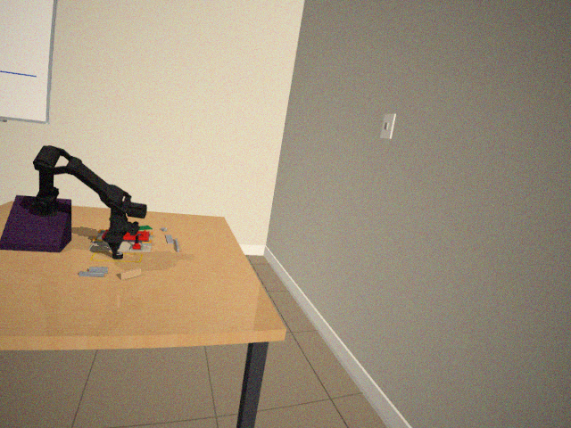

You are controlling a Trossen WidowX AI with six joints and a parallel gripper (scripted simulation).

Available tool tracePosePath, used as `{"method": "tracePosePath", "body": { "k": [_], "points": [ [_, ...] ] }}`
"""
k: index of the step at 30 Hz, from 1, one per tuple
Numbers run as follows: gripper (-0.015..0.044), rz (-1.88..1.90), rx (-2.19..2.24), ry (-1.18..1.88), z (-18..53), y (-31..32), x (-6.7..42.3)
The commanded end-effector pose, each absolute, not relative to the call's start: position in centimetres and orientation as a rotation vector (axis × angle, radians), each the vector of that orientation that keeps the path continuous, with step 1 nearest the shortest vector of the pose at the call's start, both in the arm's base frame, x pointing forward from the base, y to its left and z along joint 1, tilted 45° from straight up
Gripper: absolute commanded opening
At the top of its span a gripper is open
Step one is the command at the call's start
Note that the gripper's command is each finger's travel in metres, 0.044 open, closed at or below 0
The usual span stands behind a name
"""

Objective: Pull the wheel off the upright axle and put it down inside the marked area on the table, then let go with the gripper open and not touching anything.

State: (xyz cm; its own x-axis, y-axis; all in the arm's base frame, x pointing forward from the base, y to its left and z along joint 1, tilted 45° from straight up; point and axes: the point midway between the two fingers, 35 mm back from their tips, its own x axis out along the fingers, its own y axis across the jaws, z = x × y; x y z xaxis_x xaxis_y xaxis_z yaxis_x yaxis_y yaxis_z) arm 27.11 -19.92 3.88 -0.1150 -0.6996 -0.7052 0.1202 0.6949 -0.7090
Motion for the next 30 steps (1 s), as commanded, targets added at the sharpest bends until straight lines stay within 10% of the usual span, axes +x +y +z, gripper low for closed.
{"method": "tracePosePath", "body": {
  "k": [1, 6, 12, 30],
  "points": [
    [0.03, -0.749, -0.497, 1.516, 6.3, -18.0, 27.9],
    [0.03, -0.747, -0.499, 1.516, 7.4, -16.9, 28.0],
    [0.044, -0.732, -0.493, 1.521, 7.2, -12.3, 24.3],
    [0.044, -0.743, -0.498, 1.522, 7.6, -9.6, 20.8]
  ]
}}
